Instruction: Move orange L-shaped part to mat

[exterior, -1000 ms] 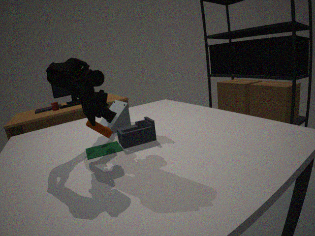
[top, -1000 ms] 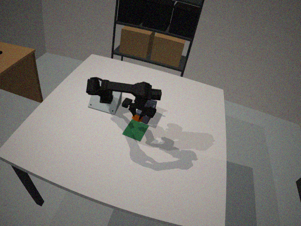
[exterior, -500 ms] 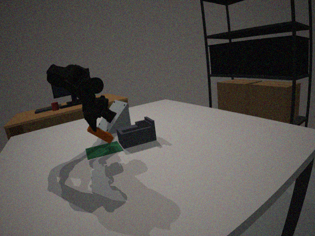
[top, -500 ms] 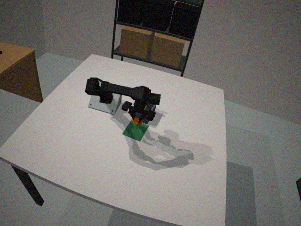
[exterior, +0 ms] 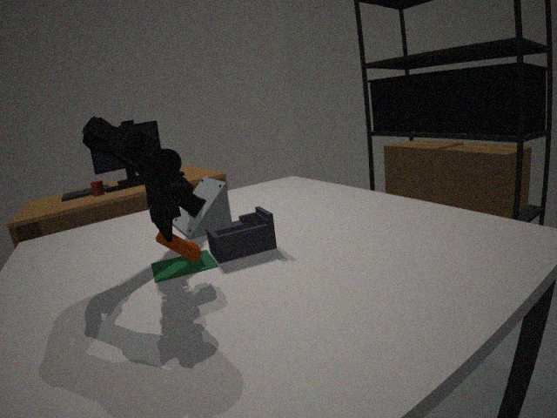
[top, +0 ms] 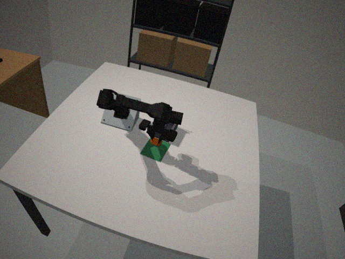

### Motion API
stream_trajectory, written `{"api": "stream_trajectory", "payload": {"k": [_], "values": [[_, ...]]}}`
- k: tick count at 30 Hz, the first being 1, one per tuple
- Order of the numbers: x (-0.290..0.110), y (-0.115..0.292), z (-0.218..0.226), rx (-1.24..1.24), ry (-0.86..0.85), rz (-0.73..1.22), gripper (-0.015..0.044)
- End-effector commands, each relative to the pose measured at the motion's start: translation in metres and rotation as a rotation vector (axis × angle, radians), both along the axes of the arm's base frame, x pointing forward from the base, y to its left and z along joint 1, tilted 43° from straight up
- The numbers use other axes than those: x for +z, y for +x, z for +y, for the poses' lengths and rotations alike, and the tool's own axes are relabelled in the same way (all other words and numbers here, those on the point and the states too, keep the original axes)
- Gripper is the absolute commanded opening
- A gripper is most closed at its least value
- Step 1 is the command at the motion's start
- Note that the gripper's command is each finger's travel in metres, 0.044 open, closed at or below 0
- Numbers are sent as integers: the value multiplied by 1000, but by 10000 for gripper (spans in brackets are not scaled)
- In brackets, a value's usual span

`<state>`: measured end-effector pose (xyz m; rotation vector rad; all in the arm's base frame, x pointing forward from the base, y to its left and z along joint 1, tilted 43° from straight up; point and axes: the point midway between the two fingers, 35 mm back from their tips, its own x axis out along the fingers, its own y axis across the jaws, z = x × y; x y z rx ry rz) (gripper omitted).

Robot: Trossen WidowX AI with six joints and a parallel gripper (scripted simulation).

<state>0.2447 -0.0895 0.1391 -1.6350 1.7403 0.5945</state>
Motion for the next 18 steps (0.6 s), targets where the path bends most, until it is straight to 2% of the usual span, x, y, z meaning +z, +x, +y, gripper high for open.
{"api": "stream_trajectory", "payload": {"k": [1,8,18], "values": [[-1,-1,-1,5,-5,3,0],[-1,-1,-1,1,0,0,0],[1,0,1,2,0,-1,263]]}}
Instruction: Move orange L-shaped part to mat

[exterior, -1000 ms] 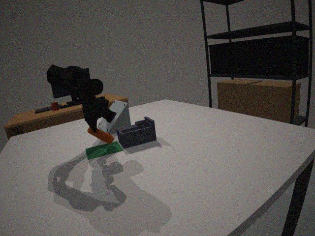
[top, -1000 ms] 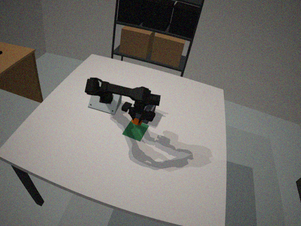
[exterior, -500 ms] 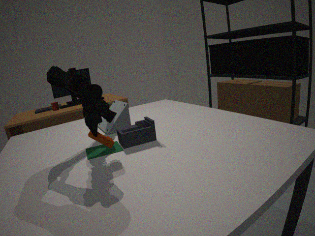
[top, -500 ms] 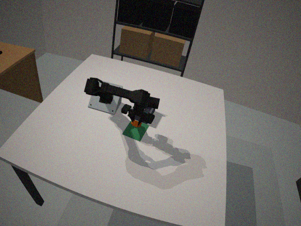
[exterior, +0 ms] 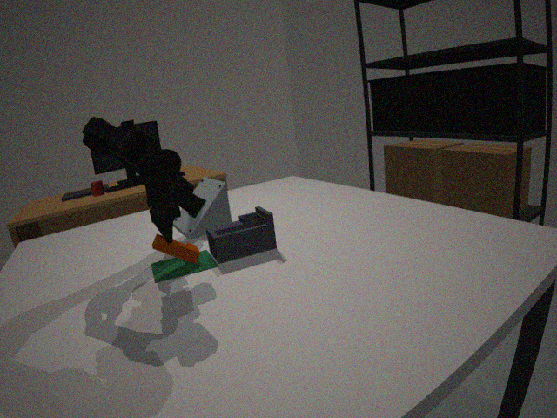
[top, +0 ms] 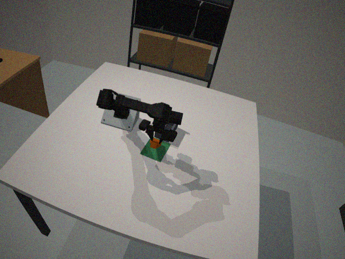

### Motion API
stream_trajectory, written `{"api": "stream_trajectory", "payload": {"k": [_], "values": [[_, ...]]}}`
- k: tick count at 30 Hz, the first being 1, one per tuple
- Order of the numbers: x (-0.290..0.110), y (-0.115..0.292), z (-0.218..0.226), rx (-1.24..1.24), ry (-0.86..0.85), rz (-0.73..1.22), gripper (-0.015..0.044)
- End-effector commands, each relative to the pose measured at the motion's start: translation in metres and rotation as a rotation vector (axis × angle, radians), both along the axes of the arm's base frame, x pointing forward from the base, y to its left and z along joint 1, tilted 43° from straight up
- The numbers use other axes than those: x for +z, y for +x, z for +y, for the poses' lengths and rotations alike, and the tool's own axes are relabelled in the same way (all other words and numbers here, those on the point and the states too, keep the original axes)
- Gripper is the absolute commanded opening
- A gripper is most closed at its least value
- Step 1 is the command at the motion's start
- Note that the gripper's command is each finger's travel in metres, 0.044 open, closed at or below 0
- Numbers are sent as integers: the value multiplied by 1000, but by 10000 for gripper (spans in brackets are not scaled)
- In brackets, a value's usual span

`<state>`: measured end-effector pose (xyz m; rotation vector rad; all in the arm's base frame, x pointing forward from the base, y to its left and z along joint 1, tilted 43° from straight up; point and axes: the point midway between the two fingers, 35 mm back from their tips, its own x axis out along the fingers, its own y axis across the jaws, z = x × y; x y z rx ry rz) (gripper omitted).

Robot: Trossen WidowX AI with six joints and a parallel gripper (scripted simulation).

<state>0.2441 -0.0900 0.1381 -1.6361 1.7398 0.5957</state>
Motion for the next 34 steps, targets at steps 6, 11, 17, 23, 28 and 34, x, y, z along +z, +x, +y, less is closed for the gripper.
{"api": "stream_trajectory", "payload": {"k": [6,11,17,23,28,34], "values": [[41,2,40,30,10,-23,400],[65,-3,61,46,12,-34,400],[62,-1,58,56,9,-37,400],[62,-1,58,56,9,-37,400],[62,-1,58,56,9,-37,400],[62,-1,58,56,9,-37,400]]}}
